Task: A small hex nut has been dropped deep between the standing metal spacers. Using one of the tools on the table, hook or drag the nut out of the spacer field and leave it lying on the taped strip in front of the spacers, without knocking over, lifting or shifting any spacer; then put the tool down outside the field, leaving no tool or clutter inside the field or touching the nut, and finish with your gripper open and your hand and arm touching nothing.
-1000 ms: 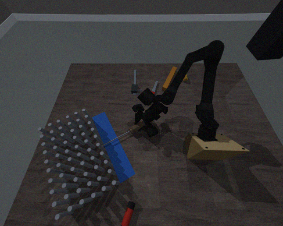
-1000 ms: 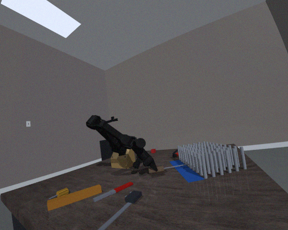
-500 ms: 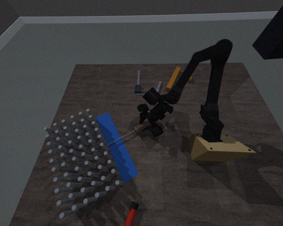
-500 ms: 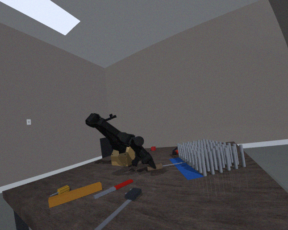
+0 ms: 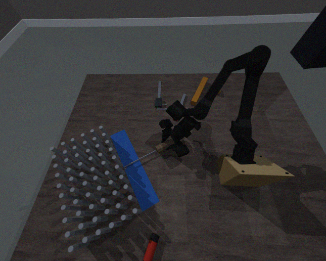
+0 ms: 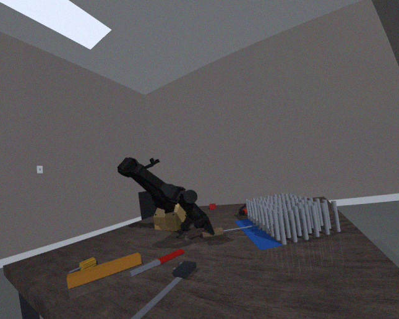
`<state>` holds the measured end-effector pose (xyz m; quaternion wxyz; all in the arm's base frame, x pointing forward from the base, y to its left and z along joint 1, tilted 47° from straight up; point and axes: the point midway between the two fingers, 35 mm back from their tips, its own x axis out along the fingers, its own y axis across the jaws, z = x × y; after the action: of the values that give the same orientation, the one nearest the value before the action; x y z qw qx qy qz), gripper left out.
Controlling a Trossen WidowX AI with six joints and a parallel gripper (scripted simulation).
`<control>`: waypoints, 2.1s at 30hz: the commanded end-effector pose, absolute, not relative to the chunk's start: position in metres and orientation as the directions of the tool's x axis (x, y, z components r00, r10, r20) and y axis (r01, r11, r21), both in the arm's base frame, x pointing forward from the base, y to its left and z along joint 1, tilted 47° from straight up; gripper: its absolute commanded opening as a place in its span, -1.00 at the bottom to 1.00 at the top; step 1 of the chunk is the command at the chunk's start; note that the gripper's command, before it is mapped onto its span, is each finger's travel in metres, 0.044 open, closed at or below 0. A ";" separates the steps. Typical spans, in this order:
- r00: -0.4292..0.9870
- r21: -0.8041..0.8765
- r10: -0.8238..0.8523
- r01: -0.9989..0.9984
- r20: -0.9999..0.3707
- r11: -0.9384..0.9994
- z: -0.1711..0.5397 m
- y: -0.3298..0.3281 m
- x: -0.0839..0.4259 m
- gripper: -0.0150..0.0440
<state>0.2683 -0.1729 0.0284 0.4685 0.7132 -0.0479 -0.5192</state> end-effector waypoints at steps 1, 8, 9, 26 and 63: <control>0.458 0.718 -0.553 0.421 -0.696 -0.555 0.030 -0.173 0.266 -0.49; 0.458 0.718 -0.553 0.421 -0.696 -0.555 0.031 -0.174 0.262 -0.49; 0.458 0.718 -0.553 0.421 -0.696 -0.555 0.031 -0.173 0.262 -0.49; 0.458 0.718 -0.553 0.419 -0.696 -0.556 0.037 -0.166 0.266 -0.49; 0.456 0.713 -0.548 0.422 -0.701 -0.560 0.066 -0.156 0.233 -0.49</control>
<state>0.2325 -0.1601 0.0621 0.4677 0.7113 -0.0472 -0.5226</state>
